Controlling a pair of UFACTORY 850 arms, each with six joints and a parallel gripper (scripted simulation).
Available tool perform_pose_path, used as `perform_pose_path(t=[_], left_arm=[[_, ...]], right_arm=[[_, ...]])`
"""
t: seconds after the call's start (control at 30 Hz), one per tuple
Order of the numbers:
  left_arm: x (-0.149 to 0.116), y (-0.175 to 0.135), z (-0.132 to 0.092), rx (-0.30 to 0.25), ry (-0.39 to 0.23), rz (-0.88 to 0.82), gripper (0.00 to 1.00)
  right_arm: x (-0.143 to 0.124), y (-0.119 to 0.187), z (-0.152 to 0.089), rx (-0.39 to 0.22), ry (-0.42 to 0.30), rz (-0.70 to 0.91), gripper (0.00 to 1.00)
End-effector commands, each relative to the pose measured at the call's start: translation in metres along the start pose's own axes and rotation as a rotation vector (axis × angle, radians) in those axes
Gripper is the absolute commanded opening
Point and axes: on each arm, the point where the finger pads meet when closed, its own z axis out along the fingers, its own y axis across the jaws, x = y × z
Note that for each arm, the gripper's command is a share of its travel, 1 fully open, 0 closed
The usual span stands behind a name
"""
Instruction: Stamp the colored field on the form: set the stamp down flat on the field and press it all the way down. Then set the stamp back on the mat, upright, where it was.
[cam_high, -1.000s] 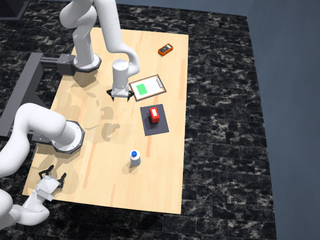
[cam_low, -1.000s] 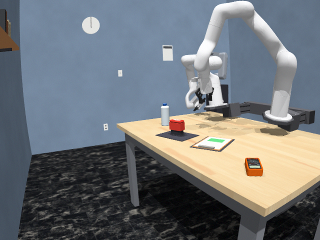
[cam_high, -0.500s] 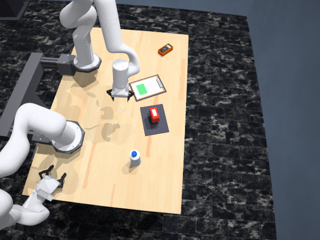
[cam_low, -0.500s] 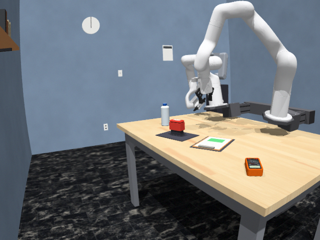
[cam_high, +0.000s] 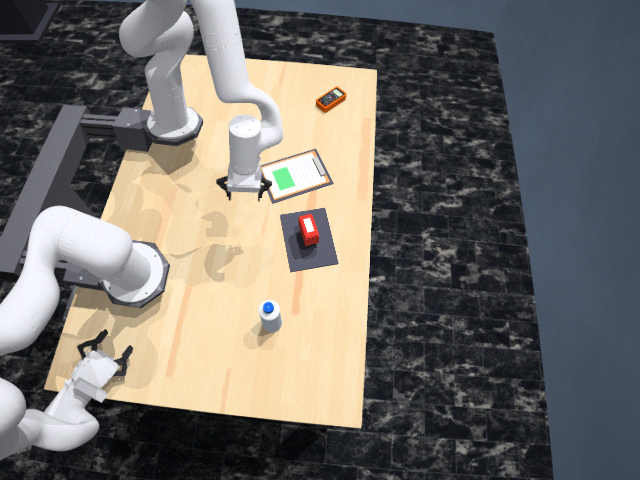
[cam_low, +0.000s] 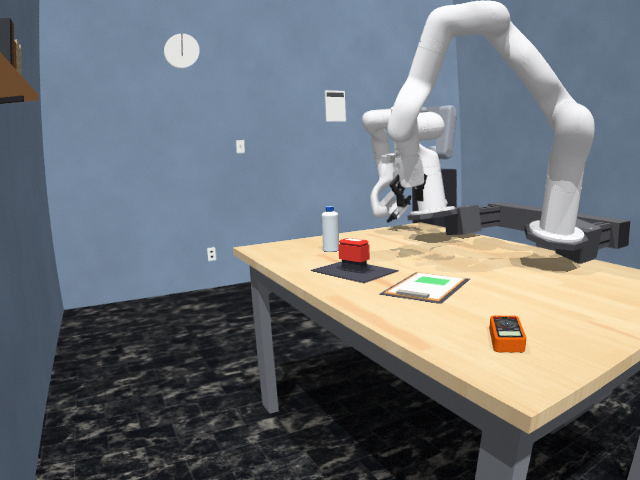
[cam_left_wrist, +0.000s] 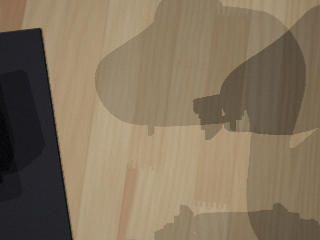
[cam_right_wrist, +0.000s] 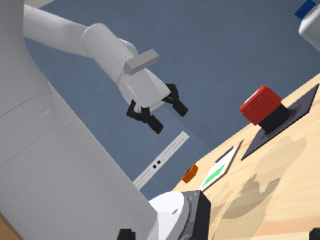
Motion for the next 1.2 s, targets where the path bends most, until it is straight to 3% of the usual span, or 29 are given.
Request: perform_pose_path(t=[0.0,0.57,0.97,1.03,1.17], left_arm=[[-0.003,-0.007,-0.004,0.001,0.004,-0.019,1.0],[-0.053,-0.071,-0.038,-0.004,0.024,-0.214,1.0],[-0.146,-0.147,-0.084,-0.008,0.052,-0.5,1.0],[-0.146,-0.147,-0.084,-0.008,0.052,-0.5,1.0],[-0.19,-0.171,-0.102,-0.009,0.062,-0.618,1.0]], right_arm=[[0.0,0.0,0.0,0.0,0.0,0.0,1.0],[0.0,0.0,0.0,0.0,0.0,0.0,1.0],[0.0,0.0,0.0,0.0,0.0,0.0,1.0],[0.0,0.0,0.0,0.0,0.0,0.0,1.0],[0.0,0.0,0.0,0.0,0.0,0.0,1.0]])
